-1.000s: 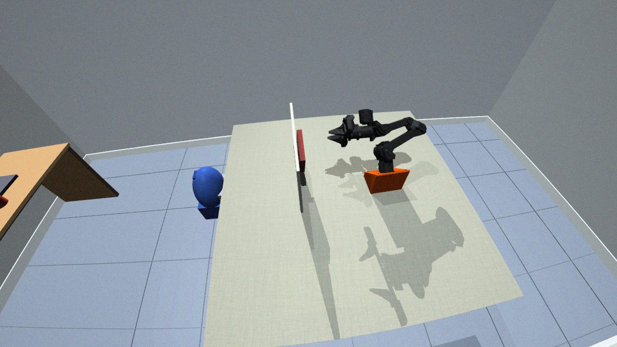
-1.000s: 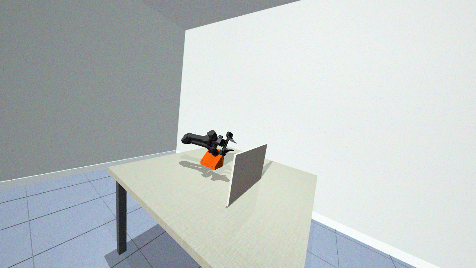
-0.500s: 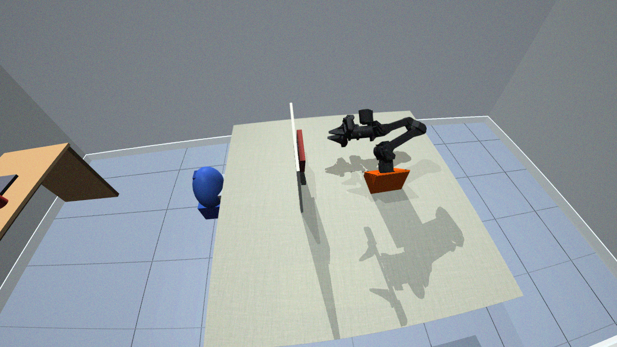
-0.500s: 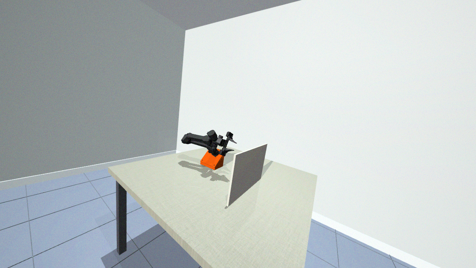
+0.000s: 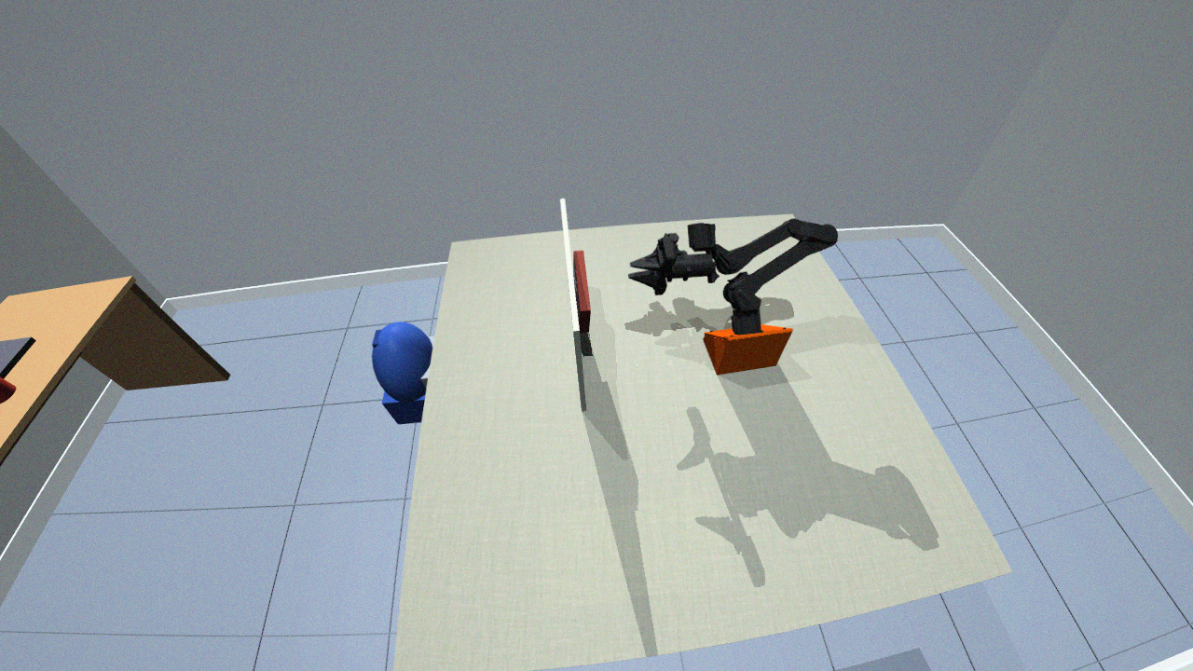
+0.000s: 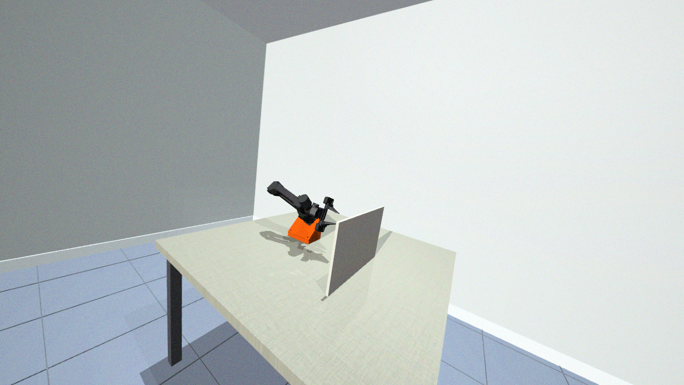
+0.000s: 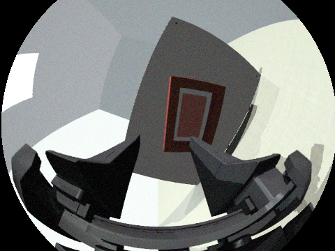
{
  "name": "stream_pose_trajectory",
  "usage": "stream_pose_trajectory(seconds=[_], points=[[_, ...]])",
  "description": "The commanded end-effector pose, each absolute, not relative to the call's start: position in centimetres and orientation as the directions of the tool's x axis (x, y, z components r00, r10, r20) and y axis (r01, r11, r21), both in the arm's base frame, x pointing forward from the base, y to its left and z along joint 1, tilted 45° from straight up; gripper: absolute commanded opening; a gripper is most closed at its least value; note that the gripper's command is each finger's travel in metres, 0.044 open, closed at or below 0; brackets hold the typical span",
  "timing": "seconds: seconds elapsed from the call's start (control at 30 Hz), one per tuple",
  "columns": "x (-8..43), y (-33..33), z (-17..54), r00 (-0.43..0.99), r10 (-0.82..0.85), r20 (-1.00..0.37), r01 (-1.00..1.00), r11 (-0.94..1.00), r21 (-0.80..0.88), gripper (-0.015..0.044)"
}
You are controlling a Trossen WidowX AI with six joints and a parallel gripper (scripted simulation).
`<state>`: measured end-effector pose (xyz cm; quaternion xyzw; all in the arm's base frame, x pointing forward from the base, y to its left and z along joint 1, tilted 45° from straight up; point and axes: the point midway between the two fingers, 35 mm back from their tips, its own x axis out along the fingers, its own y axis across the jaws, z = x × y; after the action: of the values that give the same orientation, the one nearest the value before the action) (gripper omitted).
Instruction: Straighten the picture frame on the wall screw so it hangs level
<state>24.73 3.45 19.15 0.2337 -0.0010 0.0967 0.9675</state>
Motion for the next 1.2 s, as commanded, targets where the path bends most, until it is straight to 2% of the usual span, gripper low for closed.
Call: stream_pose_trajectory(seconds=[0.0, 0.67, 1.17], points=[[24.9, 2.3, 17.9, 0.981, 0.189, 0.035, -0.182, 0.858, 0.481, 0.026], [24.9, 2.7, 17.5, 0.982, 0.189, 0.029, -0.179, 0.856, 0.486, 0.026], [31.3, 3.9, 18.1, 0.981, 0.189, 0.036, -0.183, 0.856, 0.484, 0.026]])
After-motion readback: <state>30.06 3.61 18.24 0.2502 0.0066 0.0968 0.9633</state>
